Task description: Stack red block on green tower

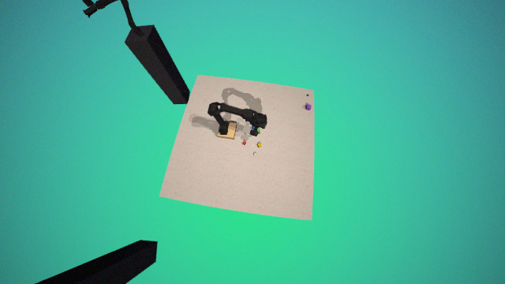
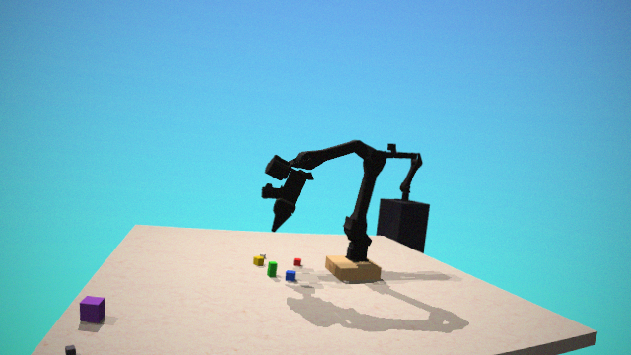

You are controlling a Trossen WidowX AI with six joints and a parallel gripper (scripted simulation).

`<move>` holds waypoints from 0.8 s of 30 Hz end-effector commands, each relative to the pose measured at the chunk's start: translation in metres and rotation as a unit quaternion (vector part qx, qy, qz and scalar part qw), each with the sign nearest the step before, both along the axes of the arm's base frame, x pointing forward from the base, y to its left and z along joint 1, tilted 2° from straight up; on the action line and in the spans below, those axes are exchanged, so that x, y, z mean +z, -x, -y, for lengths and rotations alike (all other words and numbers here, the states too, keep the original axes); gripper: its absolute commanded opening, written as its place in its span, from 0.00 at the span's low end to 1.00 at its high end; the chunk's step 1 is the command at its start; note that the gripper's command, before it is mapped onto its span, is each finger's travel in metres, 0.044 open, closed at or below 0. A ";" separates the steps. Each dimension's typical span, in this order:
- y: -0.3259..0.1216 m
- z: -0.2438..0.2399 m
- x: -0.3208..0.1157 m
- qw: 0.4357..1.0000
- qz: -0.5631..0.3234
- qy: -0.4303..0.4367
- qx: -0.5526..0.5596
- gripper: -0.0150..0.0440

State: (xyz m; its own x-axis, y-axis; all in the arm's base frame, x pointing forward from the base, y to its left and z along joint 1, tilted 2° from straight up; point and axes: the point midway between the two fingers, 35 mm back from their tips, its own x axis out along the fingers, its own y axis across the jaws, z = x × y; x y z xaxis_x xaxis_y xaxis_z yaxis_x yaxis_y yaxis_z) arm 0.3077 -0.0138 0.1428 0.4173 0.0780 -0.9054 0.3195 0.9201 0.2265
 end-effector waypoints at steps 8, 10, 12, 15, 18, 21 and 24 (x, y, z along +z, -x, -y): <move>0.068 0.067 -0.048 0.991 -0.119 0.025 -0.053 1.00; 0.083 0.076 -0.055 0.988 -0.141 0.025 -0.061 1.00; 0.098 0.083 -0.062 0.984 -0.163 0.022 -0.069 1.00; 0.119 0.091 -0.070 0.978 -0.193 0.016 -0.079 1.00; 0.120 0.093 -0.072 0.976 -0.200 0.013 -0.081 1.00; 0.120 0.093 -0.070 0.976 -0.200 0.013 -0.081 1.00; 0.120 0.093 -0.072 0.976 -0.200 0.013 -0.081 1.00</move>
State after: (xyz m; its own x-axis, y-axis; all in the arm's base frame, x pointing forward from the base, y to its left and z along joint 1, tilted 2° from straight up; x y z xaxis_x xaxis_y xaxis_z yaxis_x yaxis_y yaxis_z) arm 0.1896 -0.1059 0.0733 0.0437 0.0138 -0.9989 0.5226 0.8519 0.0346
